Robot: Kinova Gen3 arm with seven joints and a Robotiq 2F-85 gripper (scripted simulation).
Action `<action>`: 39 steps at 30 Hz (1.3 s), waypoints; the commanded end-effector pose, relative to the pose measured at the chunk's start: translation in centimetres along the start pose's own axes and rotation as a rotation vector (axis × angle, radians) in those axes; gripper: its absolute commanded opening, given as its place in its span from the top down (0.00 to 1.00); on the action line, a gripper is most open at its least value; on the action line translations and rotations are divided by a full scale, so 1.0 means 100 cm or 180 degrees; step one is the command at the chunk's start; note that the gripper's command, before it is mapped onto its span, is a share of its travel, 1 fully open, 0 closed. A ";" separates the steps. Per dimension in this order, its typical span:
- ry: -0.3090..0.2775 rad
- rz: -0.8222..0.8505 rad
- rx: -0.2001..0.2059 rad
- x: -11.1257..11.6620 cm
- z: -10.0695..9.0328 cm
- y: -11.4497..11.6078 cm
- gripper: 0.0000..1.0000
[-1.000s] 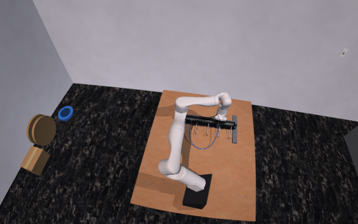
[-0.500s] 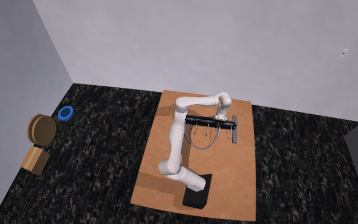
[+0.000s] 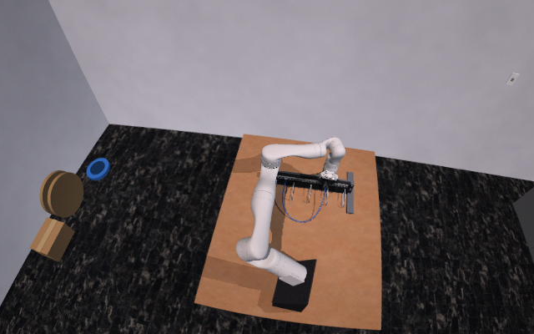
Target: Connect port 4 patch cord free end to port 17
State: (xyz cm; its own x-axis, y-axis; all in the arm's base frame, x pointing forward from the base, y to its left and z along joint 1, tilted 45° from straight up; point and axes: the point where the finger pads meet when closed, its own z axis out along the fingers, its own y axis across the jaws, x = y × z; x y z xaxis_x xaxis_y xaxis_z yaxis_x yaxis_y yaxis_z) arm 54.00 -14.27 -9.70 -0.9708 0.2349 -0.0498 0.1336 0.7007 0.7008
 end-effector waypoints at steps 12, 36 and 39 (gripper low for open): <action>-0.0020 0.0022 0.0018 -0.005 -0.003 -0.003 1.00; -0.0008 0.0022 0.0019 -0.007 -0.004 -0.003 1.00; -0.0006 0.0013 0.0019 -0.007 -0.004 -0.003 1.00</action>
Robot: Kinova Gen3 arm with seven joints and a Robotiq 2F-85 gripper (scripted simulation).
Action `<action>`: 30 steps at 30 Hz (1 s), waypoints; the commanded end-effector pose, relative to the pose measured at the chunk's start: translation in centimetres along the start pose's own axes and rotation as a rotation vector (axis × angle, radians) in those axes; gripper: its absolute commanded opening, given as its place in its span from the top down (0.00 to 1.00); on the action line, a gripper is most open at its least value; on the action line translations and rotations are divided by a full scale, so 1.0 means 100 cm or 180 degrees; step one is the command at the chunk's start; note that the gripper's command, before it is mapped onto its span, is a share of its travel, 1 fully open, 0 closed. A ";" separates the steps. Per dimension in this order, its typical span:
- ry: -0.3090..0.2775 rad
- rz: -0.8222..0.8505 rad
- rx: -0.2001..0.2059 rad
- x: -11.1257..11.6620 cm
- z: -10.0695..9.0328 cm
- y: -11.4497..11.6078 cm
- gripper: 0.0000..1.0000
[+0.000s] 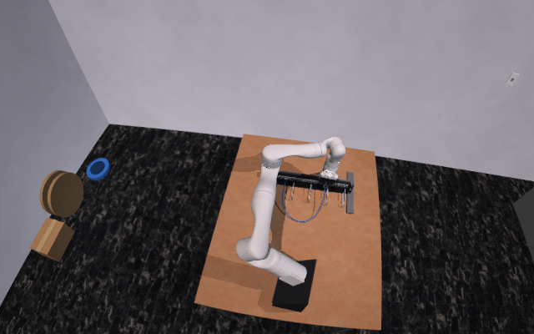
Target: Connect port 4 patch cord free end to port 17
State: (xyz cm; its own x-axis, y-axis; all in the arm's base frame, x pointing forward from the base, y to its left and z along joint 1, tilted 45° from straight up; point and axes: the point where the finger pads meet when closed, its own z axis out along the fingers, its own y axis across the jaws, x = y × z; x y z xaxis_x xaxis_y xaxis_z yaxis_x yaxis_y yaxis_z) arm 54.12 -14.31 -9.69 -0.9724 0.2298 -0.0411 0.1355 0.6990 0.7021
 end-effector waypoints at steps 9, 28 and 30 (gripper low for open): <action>-0.0042 0.0003 0.0026 -0.007 -0.004 -0.003 1.00; -0.0057 -0.0001 0.0030 -0.009 -0.004 -0.003 1.00; -0.0057 -0.0002 0.0030 -0.009 -0.004 -0.003 1.00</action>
State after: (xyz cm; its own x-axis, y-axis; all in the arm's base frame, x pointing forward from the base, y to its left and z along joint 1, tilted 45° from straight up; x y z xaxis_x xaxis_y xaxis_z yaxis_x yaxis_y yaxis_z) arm 54.25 -14.36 -9.67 -0.9730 0.2269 -0.0421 0.1328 0.6999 0.7018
